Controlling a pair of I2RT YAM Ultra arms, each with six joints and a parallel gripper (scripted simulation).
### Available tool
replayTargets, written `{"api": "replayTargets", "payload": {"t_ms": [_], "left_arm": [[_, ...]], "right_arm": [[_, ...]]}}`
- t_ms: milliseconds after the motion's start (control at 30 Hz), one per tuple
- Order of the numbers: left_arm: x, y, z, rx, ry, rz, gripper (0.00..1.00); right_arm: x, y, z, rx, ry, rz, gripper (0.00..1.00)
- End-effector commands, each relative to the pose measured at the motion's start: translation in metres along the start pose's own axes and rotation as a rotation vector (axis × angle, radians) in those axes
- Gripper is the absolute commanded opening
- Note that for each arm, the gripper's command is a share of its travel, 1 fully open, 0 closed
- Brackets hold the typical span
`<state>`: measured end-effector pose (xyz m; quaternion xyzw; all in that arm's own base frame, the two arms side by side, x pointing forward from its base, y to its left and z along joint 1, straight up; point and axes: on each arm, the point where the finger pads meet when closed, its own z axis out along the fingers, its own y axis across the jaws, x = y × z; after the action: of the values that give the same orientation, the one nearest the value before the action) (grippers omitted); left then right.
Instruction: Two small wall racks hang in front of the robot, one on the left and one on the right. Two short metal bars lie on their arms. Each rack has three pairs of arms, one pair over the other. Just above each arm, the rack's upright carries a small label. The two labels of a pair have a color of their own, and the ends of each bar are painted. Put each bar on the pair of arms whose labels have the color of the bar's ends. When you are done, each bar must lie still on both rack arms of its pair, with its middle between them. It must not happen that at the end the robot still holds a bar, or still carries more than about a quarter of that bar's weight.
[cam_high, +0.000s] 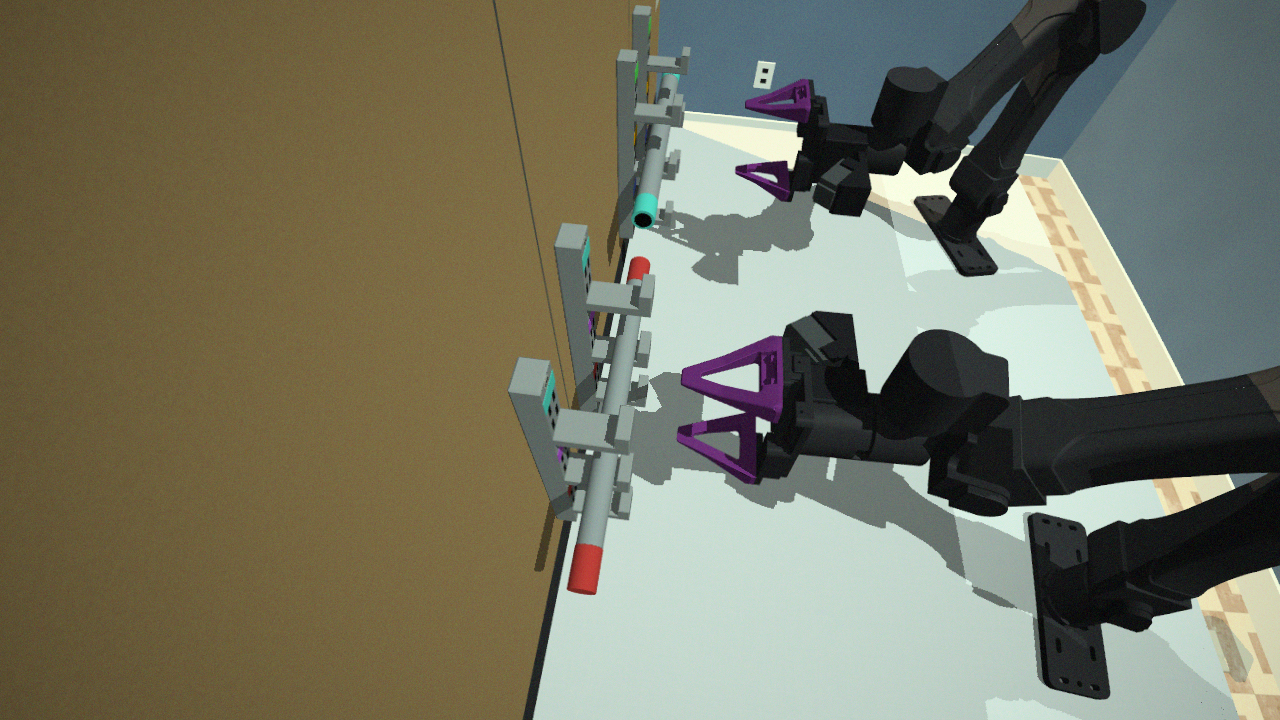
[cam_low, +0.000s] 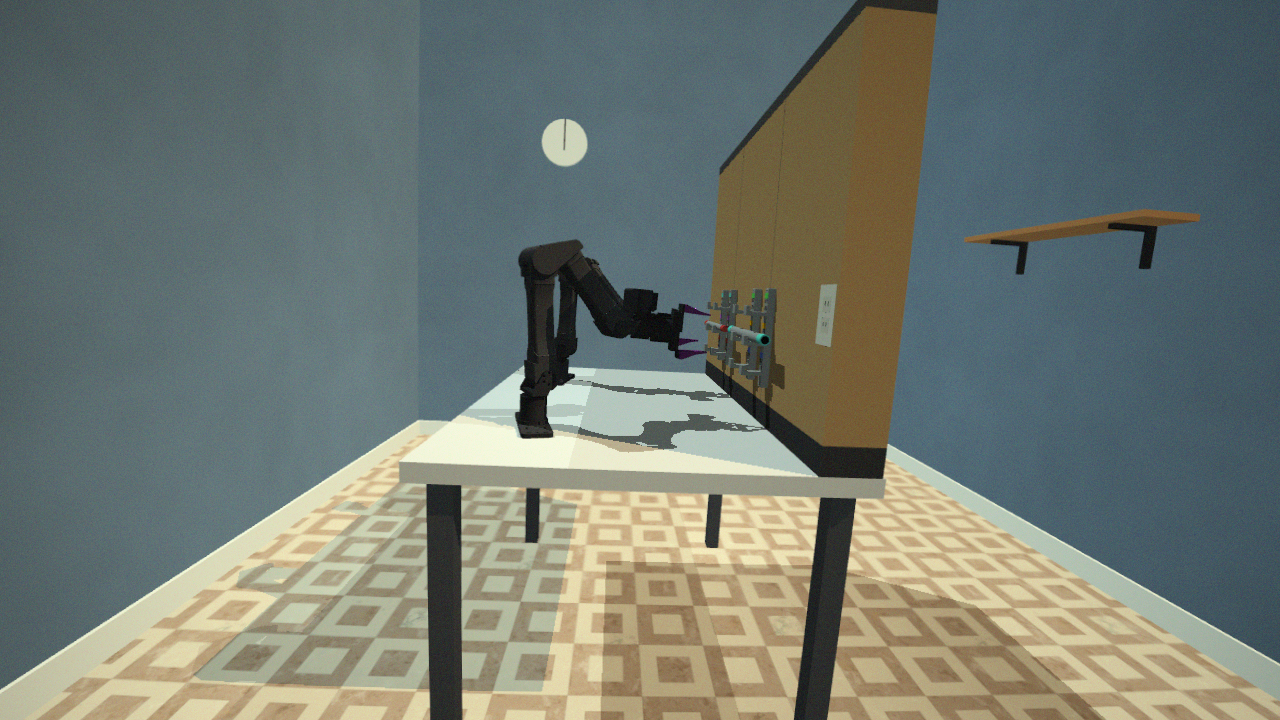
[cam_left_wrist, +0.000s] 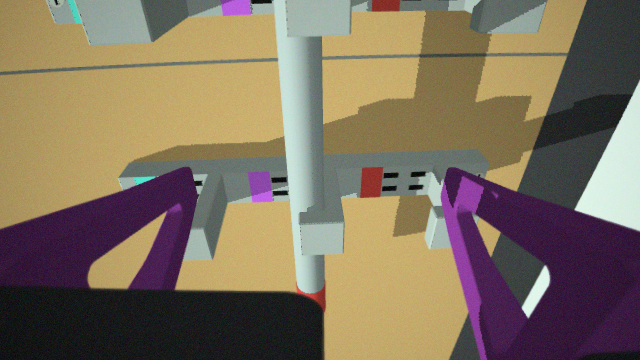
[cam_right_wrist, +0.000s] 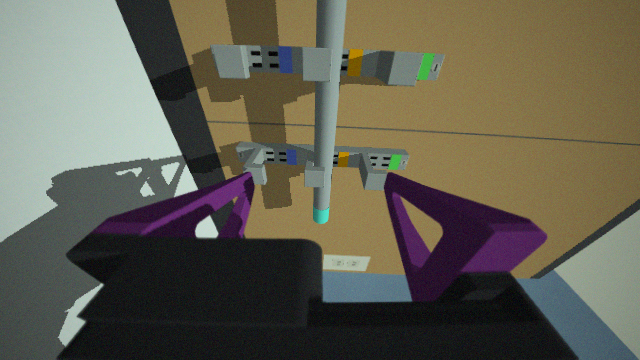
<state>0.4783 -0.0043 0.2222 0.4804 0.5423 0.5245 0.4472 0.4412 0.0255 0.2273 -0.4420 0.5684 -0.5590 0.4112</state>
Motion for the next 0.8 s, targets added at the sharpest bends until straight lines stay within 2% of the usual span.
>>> {"api": "replayTargets", "payload": {"t_ms": [0, 767], "left_arm": [[0.003, 0.02, 0.006, -0.05, 0.005, -0.019, 1.0], [0.003, 0.024, 0.016, -0.05, 0.005, -0.019, 1.0]], "right_arm": [[-0.003, -0.01, -0.001, 0.037, -0.005, 0.027, 1.0], [-0.003, -0.01, -0.001, 0.037, -0.005, 0.027, 1.0]]}}
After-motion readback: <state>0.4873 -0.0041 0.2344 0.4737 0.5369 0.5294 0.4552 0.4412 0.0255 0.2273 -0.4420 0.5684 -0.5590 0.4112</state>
